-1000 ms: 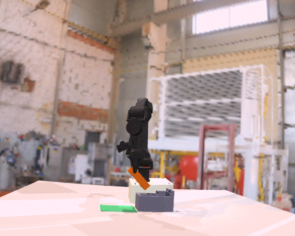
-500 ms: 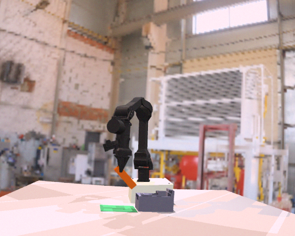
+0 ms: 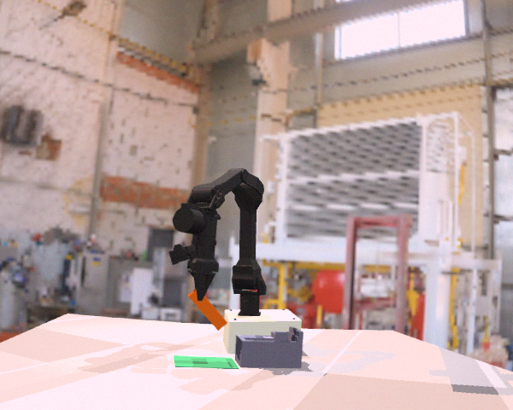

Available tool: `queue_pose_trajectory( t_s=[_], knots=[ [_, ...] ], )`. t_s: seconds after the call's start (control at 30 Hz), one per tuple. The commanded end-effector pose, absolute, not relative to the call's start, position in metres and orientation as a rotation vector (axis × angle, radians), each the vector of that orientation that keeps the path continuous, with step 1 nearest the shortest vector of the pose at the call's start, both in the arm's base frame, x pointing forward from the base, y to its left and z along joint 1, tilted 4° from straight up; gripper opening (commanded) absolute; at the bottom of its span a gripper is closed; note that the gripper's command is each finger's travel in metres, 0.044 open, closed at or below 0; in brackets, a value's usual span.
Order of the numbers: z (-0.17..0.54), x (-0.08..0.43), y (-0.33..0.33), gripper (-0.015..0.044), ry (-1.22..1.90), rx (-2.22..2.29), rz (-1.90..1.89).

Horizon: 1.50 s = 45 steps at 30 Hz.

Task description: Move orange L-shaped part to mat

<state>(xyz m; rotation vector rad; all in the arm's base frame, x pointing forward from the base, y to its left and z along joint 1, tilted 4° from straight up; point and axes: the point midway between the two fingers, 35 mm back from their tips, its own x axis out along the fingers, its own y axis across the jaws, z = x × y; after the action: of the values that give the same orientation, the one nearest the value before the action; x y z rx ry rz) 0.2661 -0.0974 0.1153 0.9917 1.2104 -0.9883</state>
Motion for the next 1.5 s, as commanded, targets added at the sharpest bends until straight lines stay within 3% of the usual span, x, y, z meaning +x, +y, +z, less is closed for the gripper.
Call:
queue_pose_trajectory(
  t_s=[0.0, 1.47],
  knots=[
    [0.106, 0.266, -0.097, 0.0000, 1.225, 0.992, -0.986],
    [0.038, 0.271, -0.101, 0.0000, 1.225, 0.991, -0.986]
  ],
)
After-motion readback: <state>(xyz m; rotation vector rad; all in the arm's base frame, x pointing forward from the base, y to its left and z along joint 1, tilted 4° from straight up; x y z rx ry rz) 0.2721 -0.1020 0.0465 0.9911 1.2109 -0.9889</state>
